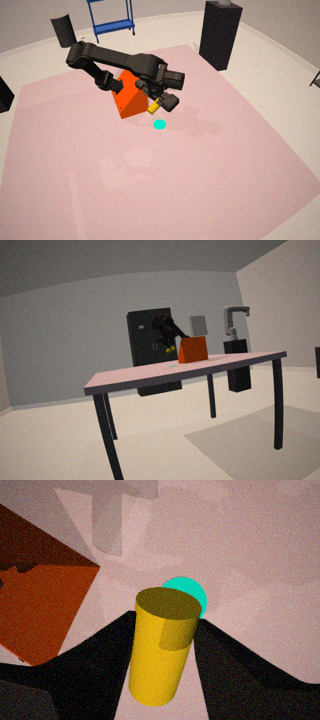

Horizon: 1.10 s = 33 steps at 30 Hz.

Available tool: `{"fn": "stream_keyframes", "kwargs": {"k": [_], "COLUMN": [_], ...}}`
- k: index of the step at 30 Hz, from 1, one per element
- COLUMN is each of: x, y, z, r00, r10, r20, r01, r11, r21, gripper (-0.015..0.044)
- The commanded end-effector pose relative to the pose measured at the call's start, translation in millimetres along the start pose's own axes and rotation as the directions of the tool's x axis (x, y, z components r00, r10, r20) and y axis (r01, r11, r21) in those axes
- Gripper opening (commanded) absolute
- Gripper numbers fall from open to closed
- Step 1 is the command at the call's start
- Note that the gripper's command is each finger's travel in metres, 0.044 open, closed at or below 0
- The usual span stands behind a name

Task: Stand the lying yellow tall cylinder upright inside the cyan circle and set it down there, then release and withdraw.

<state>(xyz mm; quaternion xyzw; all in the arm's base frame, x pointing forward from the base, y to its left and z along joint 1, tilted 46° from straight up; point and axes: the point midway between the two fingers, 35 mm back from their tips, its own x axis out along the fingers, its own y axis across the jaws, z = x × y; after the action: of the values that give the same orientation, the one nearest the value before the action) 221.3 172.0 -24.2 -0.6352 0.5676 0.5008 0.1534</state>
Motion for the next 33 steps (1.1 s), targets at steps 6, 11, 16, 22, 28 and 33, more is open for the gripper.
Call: {"fn": "stream_keyframes", "kwargs": {"k": [6, 11, 16, 22, 28, 33], "x": [4.7, 6.2, 7.5, 8.8, 9.8, 10.5], "y": [3.1, 3.8, 4.4, 5.1, 5.6, 6.0], "z": [-0.3, -0.6, -0.9, -1.1, -1.4, -1.6], "r00": [0.997, 0.993, 0.988, 0.979, 0.969, 0.958], "r10": [0.033, 0.047, 0.059, 0.072, 0.084, 0.092], "r20": [0.069, 0.106, 0.143, 0.188, 0.233, 0.271], "r01": [-0.032, -0.045, -0.056, -0.067, -0.077, -0.083], "r11": [0.999, 0.999, 0.998, 0.997, 0.996, 0.995], "r21": [-0.014, -0.019, -0.025, -0.033, -0.040, -0.047], "gripper": [0.0105, 0.0105, 0.0105, 0.0105, 0.0105, 0.0105]}}
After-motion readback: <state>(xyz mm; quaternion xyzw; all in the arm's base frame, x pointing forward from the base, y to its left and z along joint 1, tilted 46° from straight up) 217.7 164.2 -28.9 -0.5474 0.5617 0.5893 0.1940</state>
